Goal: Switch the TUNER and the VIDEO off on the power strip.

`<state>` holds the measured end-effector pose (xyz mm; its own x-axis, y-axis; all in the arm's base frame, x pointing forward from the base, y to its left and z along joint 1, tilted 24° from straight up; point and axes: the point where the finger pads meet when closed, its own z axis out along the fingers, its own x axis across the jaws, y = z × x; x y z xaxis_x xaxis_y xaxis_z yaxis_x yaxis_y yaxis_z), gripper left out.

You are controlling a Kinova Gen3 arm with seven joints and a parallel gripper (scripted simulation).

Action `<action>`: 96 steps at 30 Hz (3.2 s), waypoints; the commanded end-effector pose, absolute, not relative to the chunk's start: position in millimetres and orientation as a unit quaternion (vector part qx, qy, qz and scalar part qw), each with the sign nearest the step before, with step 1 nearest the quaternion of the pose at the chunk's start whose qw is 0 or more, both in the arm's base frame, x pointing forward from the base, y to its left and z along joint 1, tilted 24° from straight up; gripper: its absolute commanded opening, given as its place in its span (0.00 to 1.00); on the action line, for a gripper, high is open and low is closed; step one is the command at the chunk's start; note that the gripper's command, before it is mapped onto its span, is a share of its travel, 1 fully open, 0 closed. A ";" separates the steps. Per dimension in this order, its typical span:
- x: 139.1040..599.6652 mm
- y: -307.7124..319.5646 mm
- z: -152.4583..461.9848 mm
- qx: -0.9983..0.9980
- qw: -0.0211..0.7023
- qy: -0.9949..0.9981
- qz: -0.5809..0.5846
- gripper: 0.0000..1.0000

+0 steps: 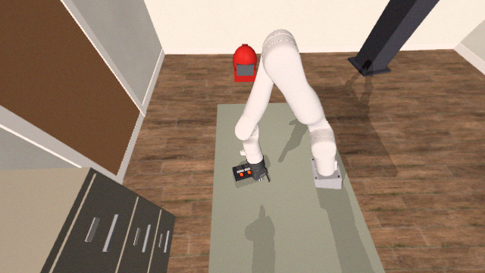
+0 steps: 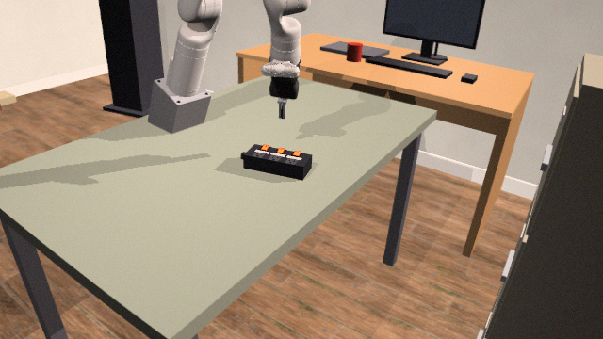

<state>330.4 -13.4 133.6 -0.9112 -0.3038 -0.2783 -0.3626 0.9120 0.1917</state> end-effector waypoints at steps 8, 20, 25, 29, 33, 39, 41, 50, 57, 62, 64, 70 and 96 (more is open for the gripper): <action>326.3 -14.6 132.9 -0.171 0.118 0.971 0.120 0.00; 326.3 -14.6 132.9 -0.171 0.118 0.971 0.120 0.00; 326.3 -14.6 132.9 -0.171 0.118 0.971 0.120 0.00; 326.3 -14.6 132.9 -0.171 0.118 0.971 0.120 0.00; 326.3 -14.6 132.9 -0.171 0.118 0.971 0.120 0.00; 326.3 -14.6 132.9 -0.171 0.118 0.971 0.120 0.00; 326.3 -14.6 132.9 -0.171 0.118 0.971 0.120 1.00; 326.3 -14.6 132.9 -0.171 0.118 0.971 0.120 1.00; 326.3 -14.6 132.9 -0.171 0.118 0.971 0.120 1.00; 326.3 -14.6 132.9 -0.171 0.118 0.971 0.120 1.00; 326.3 -14.6 132.9 -0.171 0.118 0.971 0.120 1.00; 326.2 -14.6 132.9 -0.171 0.118 0.971 0.120 1.00; 320.5 -15.5 135.3 -0.180 0.113 0.971 0.112 1.00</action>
